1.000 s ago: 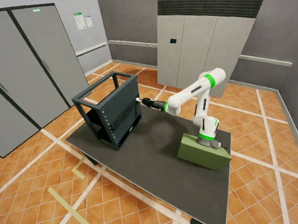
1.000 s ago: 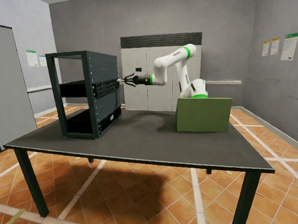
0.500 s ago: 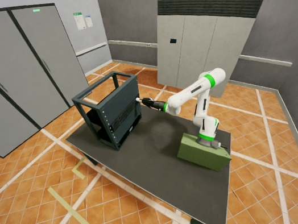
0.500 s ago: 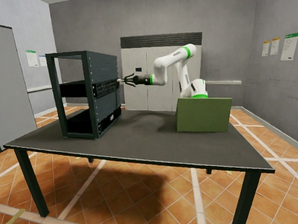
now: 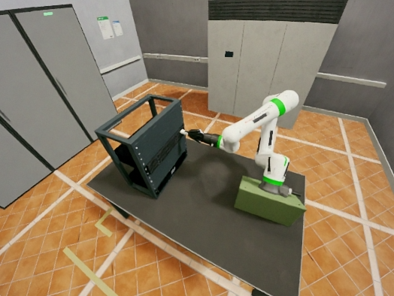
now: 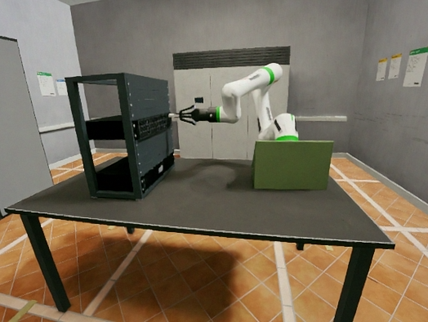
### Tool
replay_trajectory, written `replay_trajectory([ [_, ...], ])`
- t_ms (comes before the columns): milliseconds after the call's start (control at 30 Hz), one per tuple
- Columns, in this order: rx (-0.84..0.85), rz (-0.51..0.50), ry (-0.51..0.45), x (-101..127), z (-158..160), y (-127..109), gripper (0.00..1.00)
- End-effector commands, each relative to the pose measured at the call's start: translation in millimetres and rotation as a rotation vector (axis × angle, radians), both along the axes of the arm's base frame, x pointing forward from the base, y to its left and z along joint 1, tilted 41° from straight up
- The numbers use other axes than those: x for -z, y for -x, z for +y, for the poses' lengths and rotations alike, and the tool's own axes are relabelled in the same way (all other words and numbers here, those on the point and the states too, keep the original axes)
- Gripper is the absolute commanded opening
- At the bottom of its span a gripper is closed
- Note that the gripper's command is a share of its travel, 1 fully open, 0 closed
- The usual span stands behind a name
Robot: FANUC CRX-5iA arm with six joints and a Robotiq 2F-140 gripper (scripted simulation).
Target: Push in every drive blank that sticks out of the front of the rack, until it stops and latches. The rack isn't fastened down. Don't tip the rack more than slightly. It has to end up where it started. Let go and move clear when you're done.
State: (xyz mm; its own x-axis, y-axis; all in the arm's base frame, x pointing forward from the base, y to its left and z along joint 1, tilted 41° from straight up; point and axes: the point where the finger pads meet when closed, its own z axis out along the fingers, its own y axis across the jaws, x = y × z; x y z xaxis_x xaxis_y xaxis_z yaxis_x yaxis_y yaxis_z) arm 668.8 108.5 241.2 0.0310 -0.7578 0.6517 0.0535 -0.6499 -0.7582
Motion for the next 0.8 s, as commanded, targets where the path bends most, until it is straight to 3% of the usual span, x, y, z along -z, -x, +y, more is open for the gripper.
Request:
replay_trajectory([
  [0, -0.001, -0.001, 0.0, -1, 0, 7, 0.1],
  [400, -0.001, -0.001, 0.0, 1, -3, 70, 0.1],
  [767, -0.001, -0.001, 0.0, 1, -4, 77, 0.1],
])
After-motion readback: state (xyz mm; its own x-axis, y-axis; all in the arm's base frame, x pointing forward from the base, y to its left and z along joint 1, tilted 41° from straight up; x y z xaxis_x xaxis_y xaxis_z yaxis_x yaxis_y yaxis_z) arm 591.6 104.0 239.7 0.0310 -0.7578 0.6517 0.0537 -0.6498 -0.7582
